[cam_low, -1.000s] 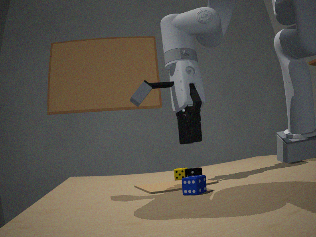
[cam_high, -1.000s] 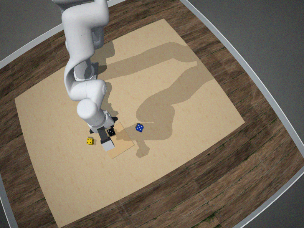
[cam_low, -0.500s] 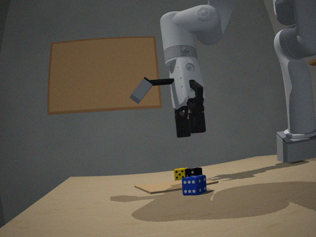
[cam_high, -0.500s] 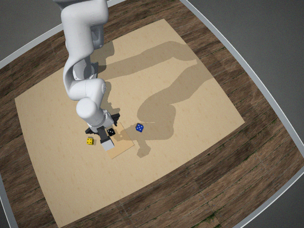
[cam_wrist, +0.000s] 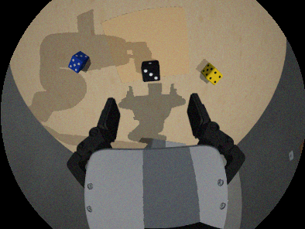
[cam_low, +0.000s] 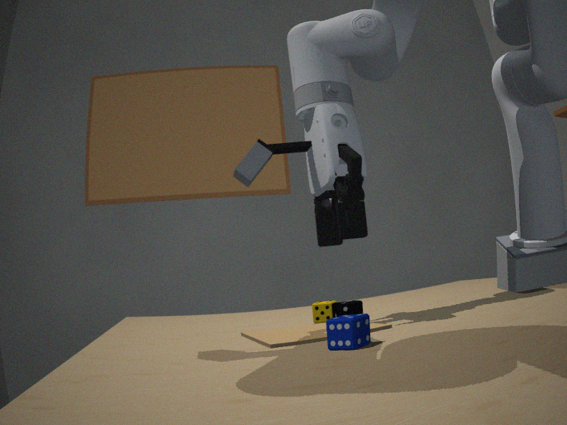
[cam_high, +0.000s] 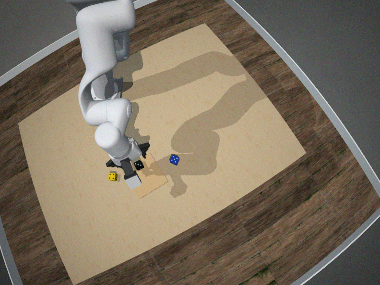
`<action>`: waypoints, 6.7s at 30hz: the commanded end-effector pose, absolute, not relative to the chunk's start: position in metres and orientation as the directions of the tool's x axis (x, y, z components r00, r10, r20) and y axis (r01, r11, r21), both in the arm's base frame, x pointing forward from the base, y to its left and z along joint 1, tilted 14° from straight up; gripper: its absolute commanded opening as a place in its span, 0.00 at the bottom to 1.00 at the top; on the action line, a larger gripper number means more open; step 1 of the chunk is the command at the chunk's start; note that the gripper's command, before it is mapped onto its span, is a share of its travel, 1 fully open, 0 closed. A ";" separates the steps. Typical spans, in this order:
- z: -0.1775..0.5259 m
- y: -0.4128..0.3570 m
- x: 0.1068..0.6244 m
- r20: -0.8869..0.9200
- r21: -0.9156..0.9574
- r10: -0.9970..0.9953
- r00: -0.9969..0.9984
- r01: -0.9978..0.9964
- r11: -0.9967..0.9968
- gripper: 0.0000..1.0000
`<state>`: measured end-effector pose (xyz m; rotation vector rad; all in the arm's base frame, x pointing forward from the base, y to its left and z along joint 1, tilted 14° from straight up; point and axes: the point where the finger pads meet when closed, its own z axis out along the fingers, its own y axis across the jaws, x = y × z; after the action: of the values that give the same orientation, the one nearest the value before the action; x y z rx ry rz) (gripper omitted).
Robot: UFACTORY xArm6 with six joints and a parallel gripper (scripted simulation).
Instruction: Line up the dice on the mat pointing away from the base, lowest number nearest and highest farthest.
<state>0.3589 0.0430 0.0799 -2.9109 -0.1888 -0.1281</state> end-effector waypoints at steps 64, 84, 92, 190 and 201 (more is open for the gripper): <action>0.050 -0.060 0.371 -0.232 -0.041 -0.962 -0.141 -0.987 0.155 1.00; 0.045 -0.074 0.370 -0.237 0.019 -0.891 -0.387 -0.919 0.394 0.47; 0.045 -0.074 0.370 -0.237 0.019 -0.891 -0.387 -0.919 0.394 0.47; -0.004 -0.062 0.374 -0.236 0.020 -0.891 -0.388 -0.919 0.394 0.47; -0.004 -0.062 0.374 -0.236 0.020 -0.891 -0.388 -0.919 0.394 0.47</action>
<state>0.3730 -0.0615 -0.0050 -1.6190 2.4632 0.2222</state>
